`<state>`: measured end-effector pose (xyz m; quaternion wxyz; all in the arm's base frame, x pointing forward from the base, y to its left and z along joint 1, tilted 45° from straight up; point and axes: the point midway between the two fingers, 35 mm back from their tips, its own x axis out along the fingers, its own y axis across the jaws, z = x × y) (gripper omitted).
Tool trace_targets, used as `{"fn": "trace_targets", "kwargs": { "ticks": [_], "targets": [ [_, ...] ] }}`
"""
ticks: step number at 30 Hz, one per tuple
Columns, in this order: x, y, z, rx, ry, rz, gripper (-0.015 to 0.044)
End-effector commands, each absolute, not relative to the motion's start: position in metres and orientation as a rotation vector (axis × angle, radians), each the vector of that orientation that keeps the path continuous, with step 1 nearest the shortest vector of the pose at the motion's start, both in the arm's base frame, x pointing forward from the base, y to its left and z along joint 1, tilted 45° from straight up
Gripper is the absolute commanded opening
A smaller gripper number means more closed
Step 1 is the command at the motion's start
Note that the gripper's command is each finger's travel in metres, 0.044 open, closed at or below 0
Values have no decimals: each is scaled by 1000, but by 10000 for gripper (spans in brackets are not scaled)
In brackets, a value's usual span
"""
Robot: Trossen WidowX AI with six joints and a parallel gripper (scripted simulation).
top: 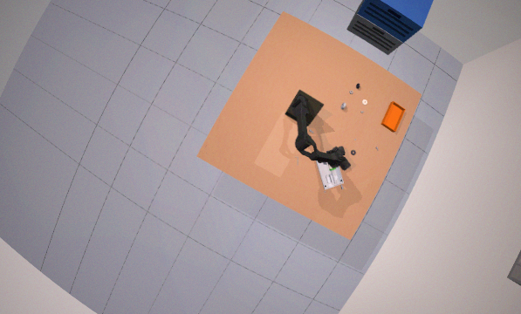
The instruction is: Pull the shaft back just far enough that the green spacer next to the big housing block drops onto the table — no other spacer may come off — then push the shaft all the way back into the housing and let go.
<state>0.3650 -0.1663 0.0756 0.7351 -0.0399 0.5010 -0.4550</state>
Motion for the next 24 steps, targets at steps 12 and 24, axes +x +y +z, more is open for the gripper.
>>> {"fn": "trace_targets", "kwargs": {
  "ticks": [12,24],
  "targets": [
    [365,-166,72,-90,1109,-994,440],
    [365,-166,72,-91,1107,-998,256]
  ]
}}
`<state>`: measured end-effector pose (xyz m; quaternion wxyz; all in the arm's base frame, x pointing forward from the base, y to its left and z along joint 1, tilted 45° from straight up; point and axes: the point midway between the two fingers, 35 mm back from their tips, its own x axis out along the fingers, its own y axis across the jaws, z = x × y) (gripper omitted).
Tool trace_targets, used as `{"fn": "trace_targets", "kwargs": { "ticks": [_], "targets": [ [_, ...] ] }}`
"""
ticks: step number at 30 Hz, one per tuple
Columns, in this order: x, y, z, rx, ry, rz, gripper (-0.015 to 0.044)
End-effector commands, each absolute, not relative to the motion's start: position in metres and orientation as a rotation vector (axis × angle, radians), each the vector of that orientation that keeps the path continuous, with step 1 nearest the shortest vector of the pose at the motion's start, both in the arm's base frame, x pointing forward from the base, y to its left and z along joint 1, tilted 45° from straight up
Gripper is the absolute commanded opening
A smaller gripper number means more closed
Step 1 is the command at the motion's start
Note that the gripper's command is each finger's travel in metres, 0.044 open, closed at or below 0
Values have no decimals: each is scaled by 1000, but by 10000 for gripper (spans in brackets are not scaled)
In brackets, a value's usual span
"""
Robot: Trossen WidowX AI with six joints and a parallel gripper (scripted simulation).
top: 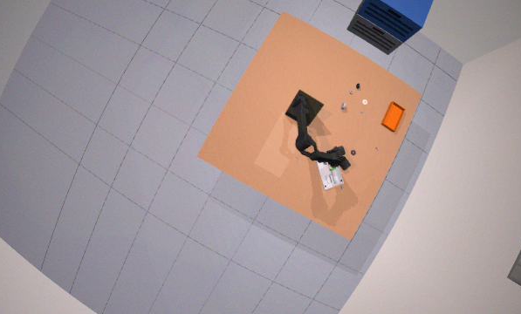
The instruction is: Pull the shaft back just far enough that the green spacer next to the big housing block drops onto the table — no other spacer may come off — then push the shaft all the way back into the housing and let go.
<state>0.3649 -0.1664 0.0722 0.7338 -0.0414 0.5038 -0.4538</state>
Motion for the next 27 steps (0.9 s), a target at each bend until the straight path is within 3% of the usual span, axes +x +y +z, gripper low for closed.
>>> {"fn": "trace_targets", "kwargs": {
  "ticks": [1,9,27],
  "targets": [
    [365,-166,72,-91,1107,-998,230],
    [365,-166,72,-91,1107,-998,20],
    [360,-164,69,-90,1109,-994,0]
  ]
}}
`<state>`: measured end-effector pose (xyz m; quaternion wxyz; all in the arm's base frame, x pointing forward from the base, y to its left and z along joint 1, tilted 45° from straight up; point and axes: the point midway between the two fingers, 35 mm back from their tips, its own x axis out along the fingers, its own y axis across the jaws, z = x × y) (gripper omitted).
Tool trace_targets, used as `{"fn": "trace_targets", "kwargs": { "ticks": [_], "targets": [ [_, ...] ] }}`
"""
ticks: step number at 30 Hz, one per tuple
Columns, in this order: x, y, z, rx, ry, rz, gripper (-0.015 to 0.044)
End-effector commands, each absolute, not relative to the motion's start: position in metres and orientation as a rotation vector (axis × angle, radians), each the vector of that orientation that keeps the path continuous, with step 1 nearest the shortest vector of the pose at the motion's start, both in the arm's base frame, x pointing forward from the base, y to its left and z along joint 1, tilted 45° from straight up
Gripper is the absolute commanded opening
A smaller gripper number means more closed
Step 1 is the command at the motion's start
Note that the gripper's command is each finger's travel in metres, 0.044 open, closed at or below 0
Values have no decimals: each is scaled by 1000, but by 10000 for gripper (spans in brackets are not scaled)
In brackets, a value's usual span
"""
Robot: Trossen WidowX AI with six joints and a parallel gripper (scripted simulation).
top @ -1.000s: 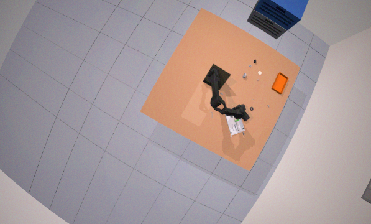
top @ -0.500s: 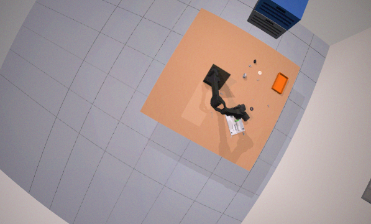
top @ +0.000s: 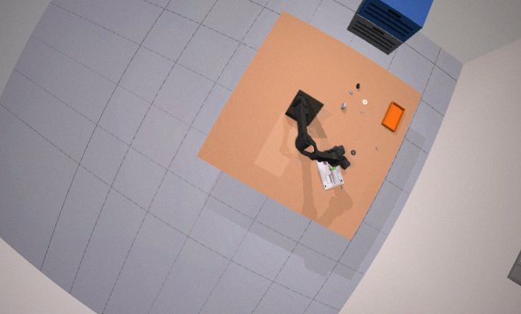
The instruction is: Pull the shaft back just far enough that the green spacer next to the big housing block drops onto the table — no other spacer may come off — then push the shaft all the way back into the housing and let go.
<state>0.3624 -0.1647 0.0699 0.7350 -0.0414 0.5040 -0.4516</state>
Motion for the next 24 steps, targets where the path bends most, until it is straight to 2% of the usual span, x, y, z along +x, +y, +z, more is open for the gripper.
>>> {"fn": "trace_targets", "kwargs": {
  "ticks": [1,24],
  "targets": [
    [359,-164,69,-90,1109,-994,0],
    [351,-159,63,-90,1110,-994,0]
  ]
}}
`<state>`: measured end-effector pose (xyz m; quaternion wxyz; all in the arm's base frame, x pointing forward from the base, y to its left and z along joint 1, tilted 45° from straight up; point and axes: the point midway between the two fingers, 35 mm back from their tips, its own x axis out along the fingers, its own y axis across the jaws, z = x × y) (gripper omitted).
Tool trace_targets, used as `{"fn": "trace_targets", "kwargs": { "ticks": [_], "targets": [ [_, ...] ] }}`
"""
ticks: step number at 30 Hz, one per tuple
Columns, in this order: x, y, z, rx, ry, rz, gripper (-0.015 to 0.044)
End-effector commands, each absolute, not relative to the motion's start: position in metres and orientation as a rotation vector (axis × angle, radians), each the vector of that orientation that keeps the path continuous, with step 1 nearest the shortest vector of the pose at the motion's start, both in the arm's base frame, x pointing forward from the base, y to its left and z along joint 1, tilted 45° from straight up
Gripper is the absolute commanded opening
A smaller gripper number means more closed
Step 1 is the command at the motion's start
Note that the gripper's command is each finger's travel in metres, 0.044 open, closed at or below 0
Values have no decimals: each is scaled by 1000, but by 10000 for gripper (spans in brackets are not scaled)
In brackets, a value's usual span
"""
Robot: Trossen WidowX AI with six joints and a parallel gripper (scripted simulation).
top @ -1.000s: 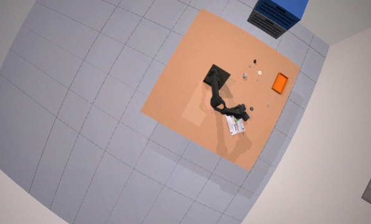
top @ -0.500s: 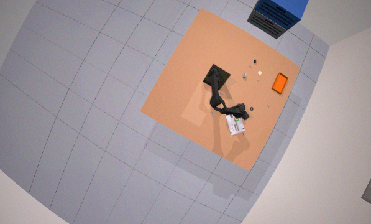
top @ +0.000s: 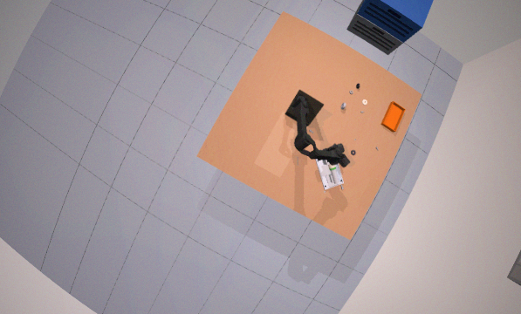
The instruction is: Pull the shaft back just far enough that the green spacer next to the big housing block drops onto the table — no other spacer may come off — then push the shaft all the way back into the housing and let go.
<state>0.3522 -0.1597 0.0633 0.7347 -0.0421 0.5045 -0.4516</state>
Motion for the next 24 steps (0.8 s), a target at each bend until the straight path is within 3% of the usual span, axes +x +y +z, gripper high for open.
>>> {"fn": "trace_targets", "kwargs": {
  "ticks": [1,24],
  "targets": [
    [351,-159,63,-90,1110,-994,0],
    [349,-158,62,-90,1110,-994,0]
  ]
}}
